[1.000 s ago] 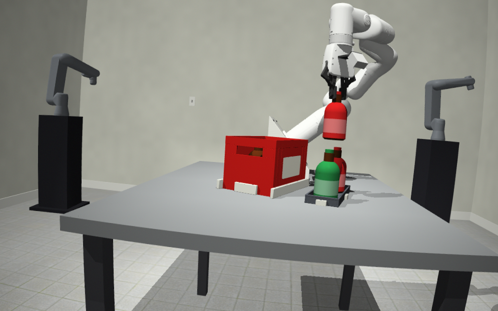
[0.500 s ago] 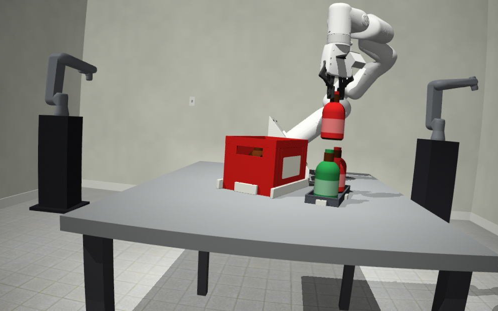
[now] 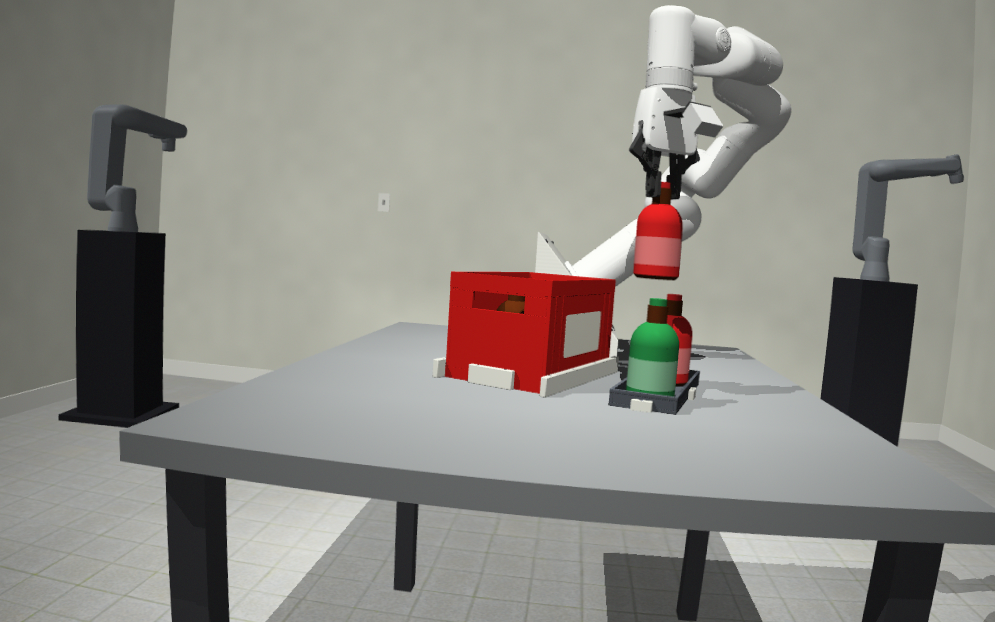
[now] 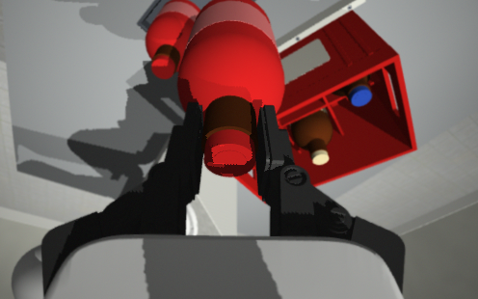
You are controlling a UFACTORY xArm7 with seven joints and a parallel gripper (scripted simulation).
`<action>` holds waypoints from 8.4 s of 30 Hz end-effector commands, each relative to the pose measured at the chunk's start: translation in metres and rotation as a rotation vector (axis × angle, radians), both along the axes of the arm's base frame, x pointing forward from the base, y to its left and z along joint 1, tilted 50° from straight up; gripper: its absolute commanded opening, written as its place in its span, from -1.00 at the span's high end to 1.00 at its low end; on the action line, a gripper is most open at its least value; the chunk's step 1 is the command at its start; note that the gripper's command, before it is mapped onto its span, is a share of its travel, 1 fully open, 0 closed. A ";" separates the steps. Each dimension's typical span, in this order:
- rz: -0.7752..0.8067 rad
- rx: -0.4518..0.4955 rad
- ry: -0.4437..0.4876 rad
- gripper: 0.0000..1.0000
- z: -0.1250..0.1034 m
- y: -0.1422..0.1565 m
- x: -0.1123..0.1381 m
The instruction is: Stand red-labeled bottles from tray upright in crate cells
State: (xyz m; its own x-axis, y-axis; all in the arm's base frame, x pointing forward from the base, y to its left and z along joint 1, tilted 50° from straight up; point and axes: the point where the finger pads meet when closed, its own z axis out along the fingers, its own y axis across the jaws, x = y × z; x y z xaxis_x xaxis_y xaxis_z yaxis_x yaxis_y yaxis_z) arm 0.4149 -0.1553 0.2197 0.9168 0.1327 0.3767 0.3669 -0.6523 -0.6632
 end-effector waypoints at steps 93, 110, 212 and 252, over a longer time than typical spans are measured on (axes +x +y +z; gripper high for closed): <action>-0.004 -0.002 -0.002 1.00 -0.150 -0.125 -0.039; -0.004 -0.002 -0.002 1.00 -0.172 -0.143 -0.045; -0.004 -0.002 -0.002 1.00 -0.206 -0.167 -0.053; -0.004 -0.002 -0.002 1.00 -0.228 -0.142 -0.048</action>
